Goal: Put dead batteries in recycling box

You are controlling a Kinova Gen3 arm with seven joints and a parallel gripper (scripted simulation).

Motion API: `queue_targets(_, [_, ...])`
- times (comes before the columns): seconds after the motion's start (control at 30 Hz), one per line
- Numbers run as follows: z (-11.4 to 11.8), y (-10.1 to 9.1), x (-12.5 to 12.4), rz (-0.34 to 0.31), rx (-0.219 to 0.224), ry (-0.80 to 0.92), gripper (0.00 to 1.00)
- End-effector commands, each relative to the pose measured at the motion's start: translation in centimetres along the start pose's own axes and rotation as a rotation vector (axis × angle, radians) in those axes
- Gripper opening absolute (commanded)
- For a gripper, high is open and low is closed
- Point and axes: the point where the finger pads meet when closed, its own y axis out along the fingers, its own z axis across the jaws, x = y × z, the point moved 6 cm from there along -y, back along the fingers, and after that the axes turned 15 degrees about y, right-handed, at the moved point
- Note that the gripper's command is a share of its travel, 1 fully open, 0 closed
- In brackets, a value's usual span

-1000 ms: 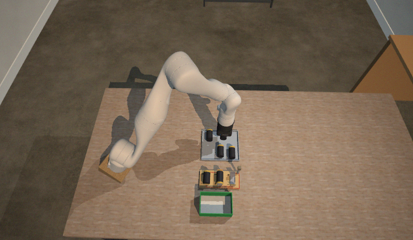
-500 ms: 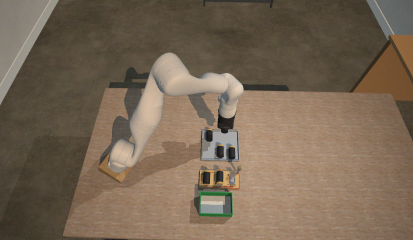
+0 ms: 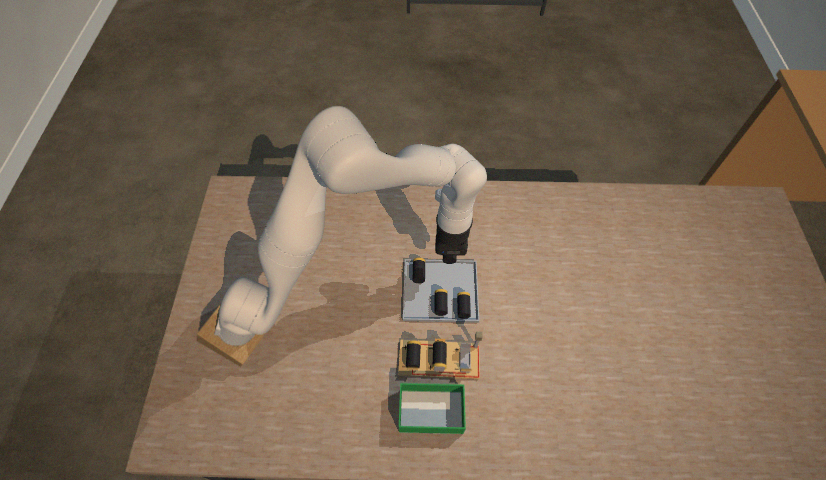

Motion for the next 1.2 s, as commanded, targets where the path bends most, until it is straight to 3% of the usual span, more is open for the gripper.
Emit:
queue_targets(0.0, [0.0, -0.1, 0.0, 0.002, 0.001, 0.0, 0.57])
queue_targets(0.37, [0.1, -0.1, 0.2, 0.002, 0.001, 0.0, 0.57])
queue_targets(0.53, [0.9, -0.1, 1.6, 0.002, 0.001, 0.0, 0.57])
queue_targets(0.8, [3.8, -0.1, 7.4, 0.002, 0.001, 0.0, 0.57])
queue_targets(0.87, [3.8, -0.1, 7.4, 0.002, 0.001, 0.0, 0.57])
queue_targets(1.17, [8.0, 0.0, 15.7, 0.002, 0.001, 0.0, 0.57])
